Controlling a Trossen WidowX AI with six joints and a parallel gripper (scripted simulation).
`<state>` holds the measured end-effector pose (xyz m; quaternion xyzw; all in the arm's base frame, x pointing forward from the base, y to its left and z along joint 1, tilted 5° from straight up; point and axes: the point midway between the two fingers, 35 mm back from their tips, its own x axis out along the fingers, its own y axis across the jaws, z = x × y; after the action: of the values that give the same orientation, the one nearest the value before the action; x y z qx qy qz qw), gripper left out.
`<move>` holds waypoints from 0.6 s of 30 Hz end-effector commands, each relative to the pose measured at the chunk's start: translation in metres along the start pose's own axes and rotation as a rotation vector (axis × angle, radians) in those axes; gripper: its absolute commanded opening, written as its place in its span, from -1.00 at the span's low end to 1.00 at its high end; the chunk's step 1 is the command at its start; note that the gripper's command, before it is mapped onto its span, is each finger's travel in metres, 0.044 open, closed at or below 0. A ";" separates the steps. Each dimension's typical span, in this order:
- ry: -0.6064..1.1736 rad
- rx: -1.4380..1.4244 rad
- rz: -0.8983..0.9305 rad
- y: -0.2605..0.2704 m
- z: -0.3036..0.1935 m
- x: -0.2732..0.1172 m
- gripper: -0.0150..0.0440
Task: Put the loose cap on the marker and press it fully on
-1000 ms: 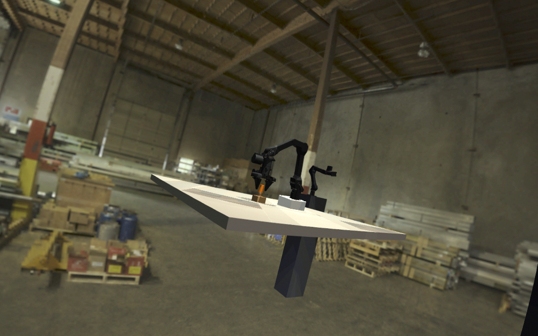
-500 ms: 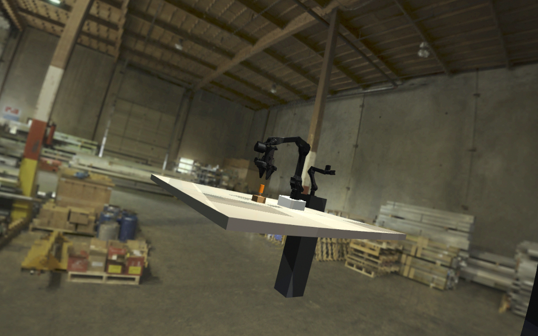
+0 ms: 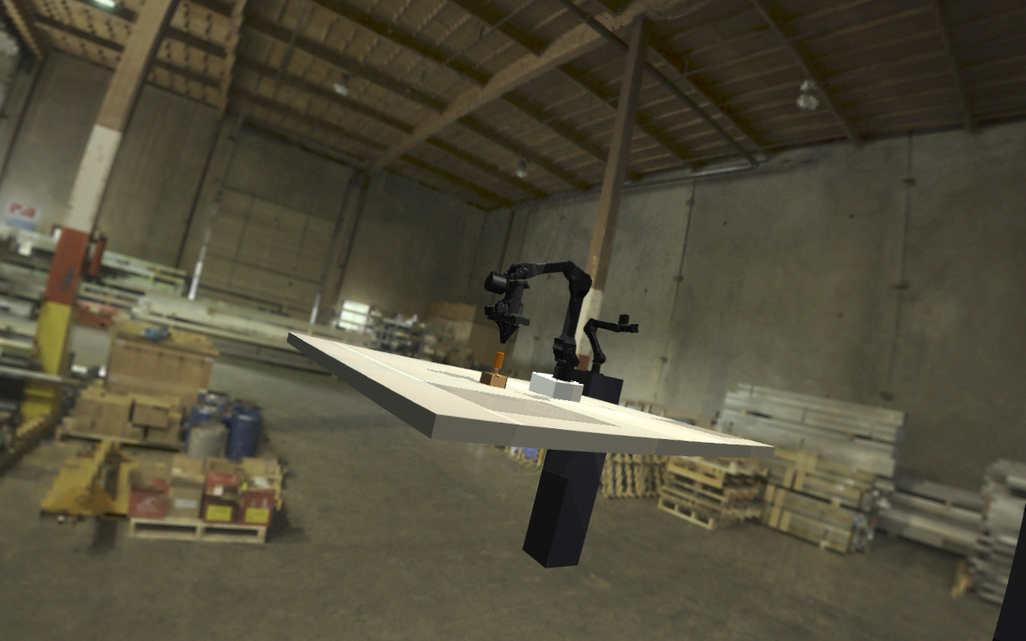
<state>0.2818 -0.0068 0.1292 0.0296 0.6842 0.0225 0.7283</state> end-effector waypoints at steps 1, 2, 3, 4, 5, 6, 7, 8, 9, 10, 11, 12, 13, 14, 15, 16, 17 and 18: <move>0.002 -0.091 -0.001 0.000 -0.001 0.002 -0.49; 0.002 -0.091 -0.001 0.000 -0.001 0.002 -0.49; 0.002 -0.091 -0.001 0.000 -0.001 0.002 -0.49; 0.002 -0.091 -0.001 0.000 -0.001 0.002 -0.49; 0.002 -0.091 -0.001 0.000 -0.001 0.002 -0.49; 0.002 -0.091 -0.001 0.000 -0.001 0.002 -0.49; 0.002 -0.091 -0.001 0.000 -0.001 0.003 -0.49; 0.002 -0.091 -0.001 0.000 -0.001 0.004 -0.49; 0.002 -0.091 -0.001 0.000 -0.001 0.005 -0.49; 0.002 -0.091 -0.001 0.000 -0.001 0.007 -0.49; 0.002 -0.091 -0.001 0.000 -0.001 0.008 -0.49; 0.002 -0.091 -0.001 0.000 -0.001 0.010 -0.49; 0.002 -0.091 -0.001 0.000 -0.001 0.011 -0.49; 0.002 -0.091 -0.001 0.000 -0.001 0.013 -0.49; 0.002 -0.091 -0.001 0.000 -0.001 0.014 -0.49; 0.002 -0.091 -0.001 0.000 -0.001 0.016 -0.49; 0.002 -0.091 -0.001 0.000 -0.001 0.017 -0.49; 0.002 -0.091 -0.001 0.000 -0.001 0.018 -0.49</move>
<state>0.2826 -0.0056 0.1148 -0.0023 0.6823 0.0525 0.7291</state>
